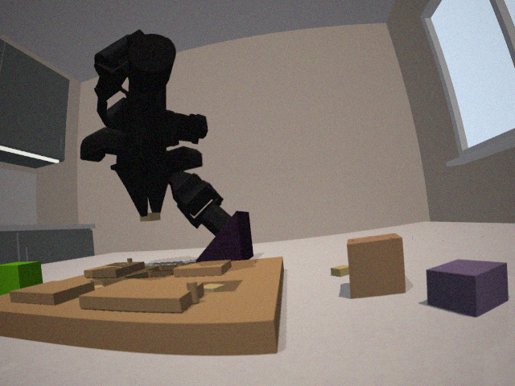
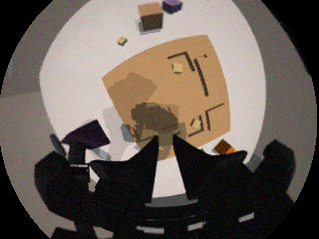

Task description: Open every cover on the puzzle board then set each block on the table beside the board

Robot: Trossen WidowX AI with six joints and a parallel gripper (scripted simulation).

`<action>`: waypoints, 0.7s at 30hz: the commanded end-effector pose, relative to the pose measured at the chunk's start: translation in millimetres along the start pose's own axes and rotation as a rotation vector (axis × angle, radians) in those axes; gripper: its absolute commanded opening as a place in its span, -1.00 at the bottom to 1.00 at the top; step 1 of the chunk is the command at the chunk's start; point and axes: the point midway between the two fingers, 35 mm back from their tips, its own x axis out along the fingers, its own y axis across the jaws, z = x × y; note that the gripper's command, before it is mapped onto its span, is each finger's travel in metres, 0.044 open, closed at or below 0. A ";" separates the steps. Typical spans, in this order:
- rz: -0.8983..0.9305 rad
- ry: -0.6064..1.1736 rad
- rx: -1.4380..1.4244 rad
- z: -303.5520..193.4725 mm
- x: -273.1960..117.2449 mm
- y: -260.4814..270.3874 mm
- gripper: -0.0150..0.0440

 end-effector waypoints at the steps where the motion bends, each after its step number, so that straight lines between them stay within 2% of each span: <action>1: 0.000 -0.005 0.007 0.6 -9.4 -0.4 -0.22; 21: 0.004 -0.033 0.000 70.9 -18.6 28.4 -0.22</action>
